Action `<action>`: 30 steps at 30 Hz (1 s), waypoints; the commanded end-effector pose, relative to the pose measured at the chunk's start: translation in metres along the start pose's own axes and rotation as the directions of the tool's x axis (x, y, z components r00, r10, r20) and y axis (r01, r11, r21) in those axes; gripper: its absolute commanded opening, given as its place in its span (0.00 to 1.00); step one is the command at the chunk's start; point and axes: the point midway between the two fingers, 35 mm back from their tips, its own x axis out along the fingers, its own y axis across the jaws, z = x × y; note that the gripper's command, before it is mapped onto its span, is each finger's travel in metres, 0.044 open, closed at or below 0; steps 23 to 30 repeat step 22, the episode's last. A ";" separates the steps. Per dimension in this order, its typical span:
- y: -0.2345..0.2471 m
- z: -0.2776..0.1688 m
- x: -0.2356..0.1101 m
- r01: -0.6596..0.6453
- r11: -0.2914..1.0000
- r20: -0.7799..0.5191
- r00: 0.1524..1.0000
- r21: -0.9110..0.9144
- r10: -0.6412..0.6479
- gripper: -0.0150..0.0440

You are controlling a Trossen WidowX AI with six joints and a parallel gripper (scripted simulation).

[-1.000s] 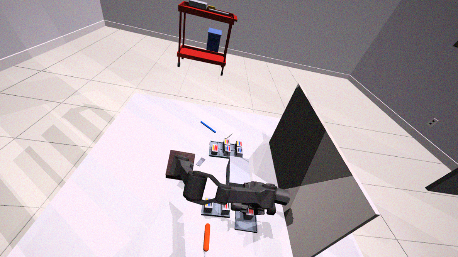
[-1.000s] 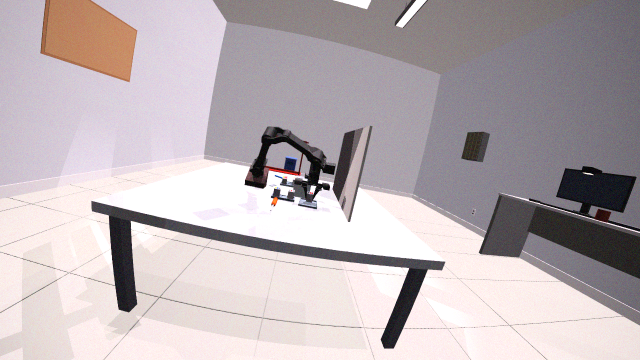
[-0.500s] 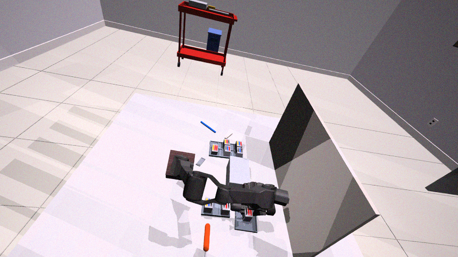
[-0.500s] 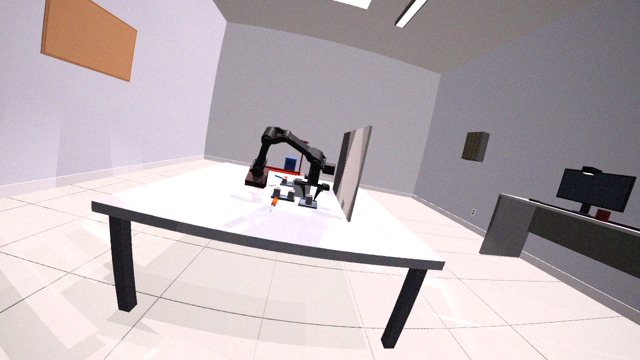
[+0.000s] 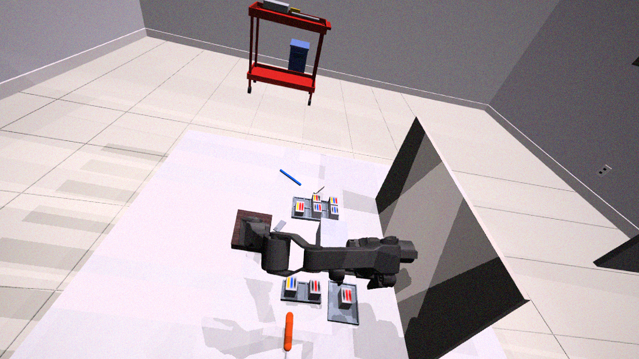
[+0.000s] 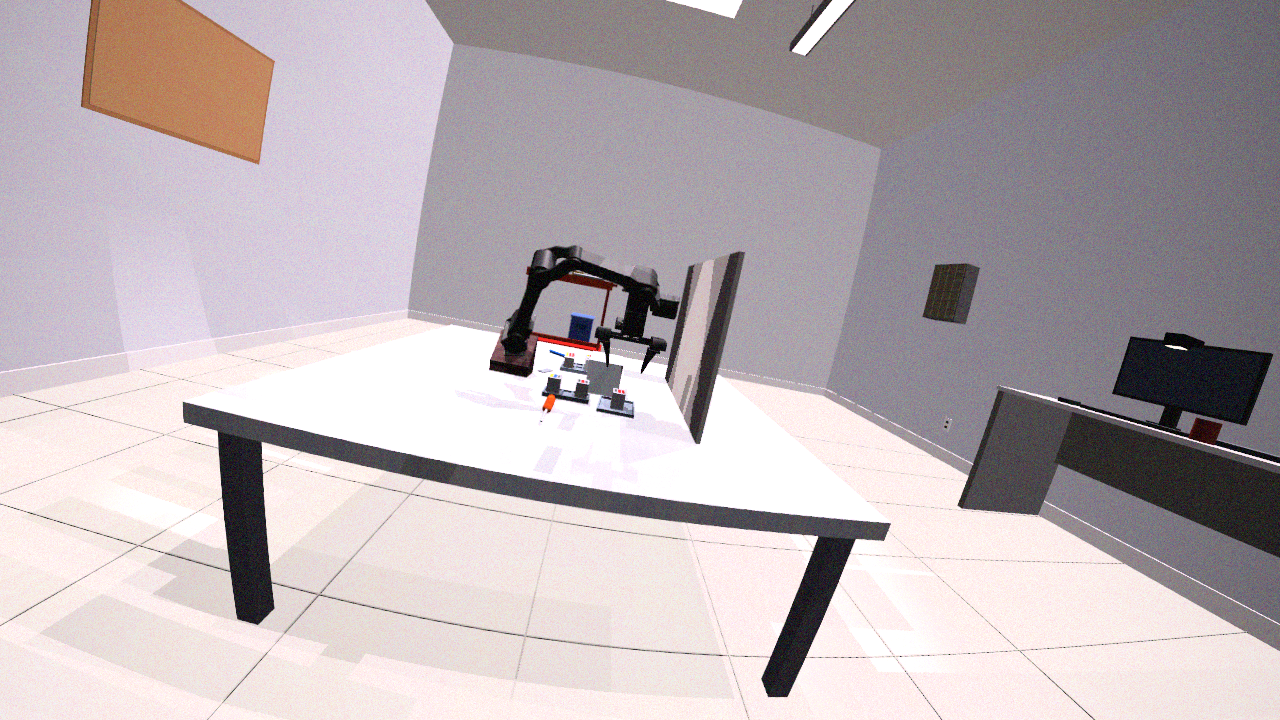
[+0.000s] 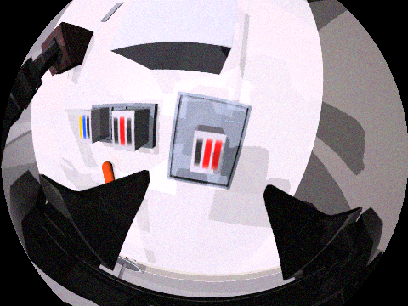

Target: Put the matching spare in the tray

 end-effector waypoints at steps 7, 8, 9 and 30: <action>0.000 0.001 -0.020 0.016 1.000 0.000 1.000 0.000 -0.016 1.00; 0.000 0.001 -0.020 0.016 1.000 0.000 1.000 0.000 -0.016 1.00; 0.000 0.001 -0.020 0.016 1.000 0.000 1.000 0.000 -0.016 1.00; 0.000 0.001 -0.020 0.016 1.000 0.000 1.000 0.000 -0.016 1.00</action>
